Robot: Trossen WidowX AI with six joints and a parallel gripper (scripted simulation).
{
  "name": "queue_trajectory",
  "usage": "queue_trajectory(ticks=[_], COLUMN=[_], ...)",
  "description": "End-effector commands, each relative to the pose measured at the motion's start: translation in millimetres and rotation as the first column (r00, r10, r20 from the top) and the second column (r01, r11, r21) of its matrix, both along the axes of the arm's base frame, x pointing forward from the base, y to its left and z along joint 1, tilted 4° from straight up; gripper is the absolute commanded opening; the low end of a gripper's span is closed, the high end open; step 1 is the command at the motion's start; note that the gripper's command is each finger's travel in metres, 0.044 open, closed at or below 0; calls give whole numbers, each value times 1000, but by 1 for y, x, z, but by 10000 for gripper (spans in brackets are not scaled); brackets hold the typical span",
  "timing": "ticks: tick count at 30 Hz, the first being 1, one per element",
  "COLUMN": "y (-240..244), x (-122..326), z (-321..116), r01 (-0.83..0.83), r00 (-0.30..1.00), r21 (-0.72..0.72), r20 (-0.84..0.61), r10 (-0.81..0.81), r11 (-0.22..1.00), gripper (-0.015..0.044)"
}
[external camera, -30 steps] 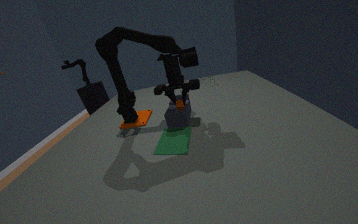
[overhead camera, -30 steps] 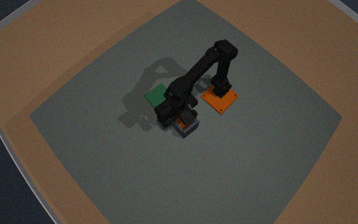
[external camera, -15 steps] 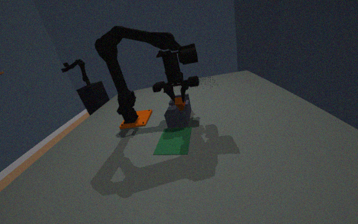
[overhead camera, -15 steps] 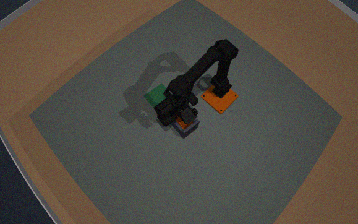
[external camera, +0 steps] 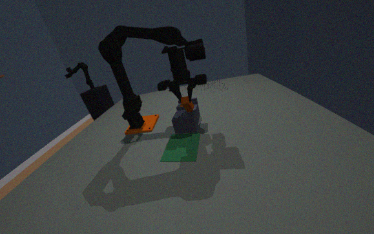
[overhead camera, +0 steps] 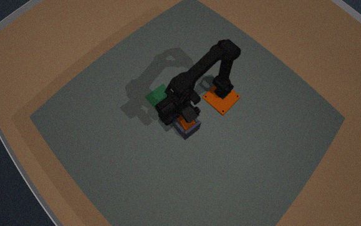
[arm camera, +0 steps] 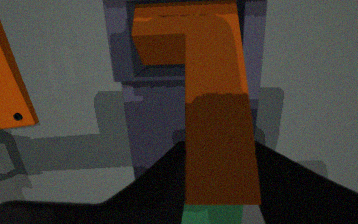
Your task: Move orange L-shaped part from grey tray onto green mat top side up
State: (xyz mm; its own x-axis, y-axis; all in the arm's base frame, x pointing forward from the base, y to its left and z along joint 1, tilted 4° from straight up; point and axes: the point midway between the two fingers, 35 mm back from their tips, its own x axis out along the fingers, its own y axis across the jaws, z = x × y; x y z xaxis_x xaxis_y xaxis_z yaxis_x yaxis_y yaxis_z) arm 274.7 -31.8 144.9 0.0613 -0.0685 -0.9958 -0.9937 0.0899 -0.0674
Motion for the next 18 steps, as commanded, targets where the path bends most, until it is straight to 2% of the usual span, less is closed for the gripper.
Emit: queue_trajectory(ticks=[1, 18], y=[3, 4], x=[1, -1], z=[9, 35], r01=[0, 0], r00=[1000, 1000], r21=[11, 11], r20=[8, 8], r10=[0, 0], r11=[1000, 1000], gripper=[0, 0])
